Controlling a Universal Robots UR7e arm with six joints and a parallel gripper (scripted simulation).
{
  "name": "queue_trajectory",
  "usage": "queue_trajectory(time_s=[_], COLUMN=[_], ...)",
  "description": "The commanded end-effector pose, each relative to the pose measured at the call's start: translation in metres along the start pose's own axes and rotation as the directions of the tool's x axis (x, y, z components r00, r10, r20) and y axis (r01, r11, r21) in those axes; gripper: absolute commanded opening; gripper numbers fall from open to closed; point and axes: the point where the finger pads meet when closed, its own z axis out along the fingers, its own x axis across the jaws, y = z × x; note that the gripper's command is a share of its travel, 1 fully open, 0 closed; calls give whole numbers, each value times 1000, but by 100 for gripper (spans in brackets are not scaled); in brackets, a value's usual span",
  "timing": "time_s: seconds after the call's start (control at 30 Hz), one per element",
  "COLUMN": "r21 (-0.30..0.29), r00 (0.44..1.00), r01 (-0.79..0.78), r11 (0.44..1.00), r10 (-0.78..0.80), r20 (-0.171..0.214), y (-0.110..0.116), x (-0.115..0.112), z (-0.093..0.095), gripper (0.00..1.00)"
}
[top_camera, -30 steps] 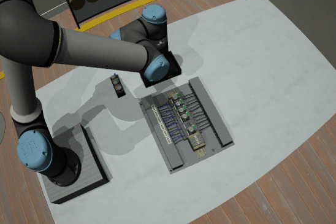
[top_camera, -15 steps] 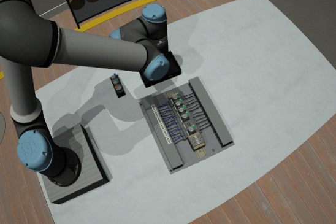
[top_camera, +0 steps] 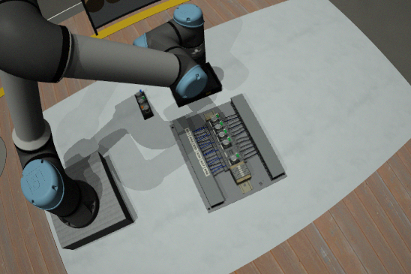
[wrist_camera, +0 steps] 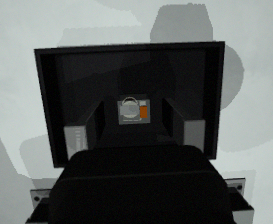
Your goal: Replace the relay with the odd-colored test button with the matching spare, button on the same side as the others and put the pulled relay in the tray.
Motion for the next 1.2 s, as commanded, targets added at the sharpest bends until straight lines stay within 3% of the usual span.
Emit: queue_trajectory(time_s=[0.0, 0.9, 1.07, 1.17], r21=[1, 1, 1, 1], r00=[1000, 1000, 1000, 1000], r01=[0, 0, 0, 0], r11=[1000, 1000, 1000, 1000], r10=[0, 0, 0, 0], r20=[-2, -2, -2, -2], y=[0, 0, 0, 0], x=[1, 1, 0, 0], z=[-2, -8, -69, -69], gripper=[100, 100, 100, 100])
